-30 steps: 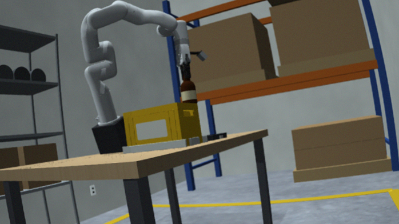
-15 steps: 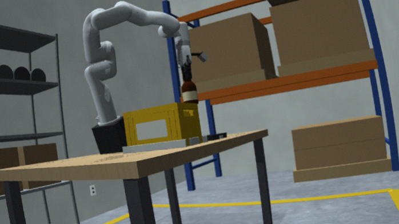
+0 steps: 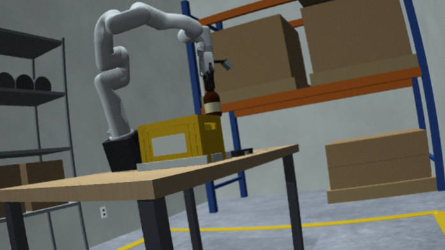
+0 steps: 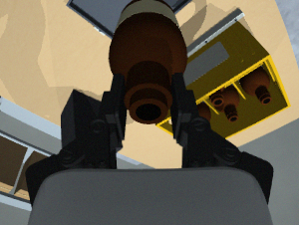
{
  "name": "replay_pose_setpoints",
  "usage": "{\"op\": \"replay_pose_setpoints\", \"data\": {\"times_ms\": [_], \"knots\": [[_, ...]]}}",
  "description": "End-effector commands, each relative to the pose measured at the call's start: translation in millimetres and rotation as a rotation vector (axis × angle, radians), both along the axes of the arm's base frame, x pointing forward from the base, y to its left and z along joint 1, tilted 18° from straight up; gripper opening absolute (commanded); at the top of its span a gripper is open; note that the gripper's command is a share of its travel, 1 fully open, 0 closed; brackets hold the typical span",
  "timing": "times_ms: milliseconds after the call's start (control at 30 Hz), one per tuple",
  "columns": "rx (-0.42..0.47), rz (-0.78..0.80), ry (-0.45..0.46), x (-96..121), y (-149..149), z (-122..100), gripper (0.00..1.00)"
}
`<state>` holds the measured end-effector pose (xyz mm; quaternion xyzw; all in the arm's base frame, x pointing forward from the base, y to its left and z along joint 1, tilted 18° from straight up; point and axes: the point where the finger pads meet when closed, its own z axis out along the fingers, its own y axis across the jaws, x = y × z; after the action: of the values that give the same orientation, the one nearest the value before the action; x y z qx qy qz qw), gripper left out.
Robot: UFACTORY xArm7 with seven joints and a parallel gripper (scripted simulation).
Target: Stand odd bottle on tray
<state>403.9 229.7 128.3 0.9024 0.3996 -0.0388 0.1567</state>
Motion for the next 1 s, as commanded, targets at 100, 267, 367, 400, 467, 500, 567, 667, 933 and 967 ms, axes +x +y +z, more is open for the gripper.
{"op": "replay_pose_setpoints", "data": {"times_ms": [100,267,367,400,467,500,567,667,933,967], "knots": [[0.002,0.002,-0.004,-1,7,0,0.00],[0.002,0.002,-0.004,-3,12,-2,0.00],[0.002,0.002,-0.004,-4,14,-3,0.00],[0.002,0.002,-0.004,-4,15,-3,0.00],[0.002,0.002,-0.004,-4,16,-3,0.00],[0.002,0.002,-0.004,-5,17,-4,0.00],[0.002,0.002,-0.004,-5,17,-4,0.00],[0.002,0.002,-0.004,-5,18,-4,0.00],[0.002,0.002,-0.004,-6,21,-5,0.00],[0.002,0.002,-0.004,-6,21,-5,0.00]]}}
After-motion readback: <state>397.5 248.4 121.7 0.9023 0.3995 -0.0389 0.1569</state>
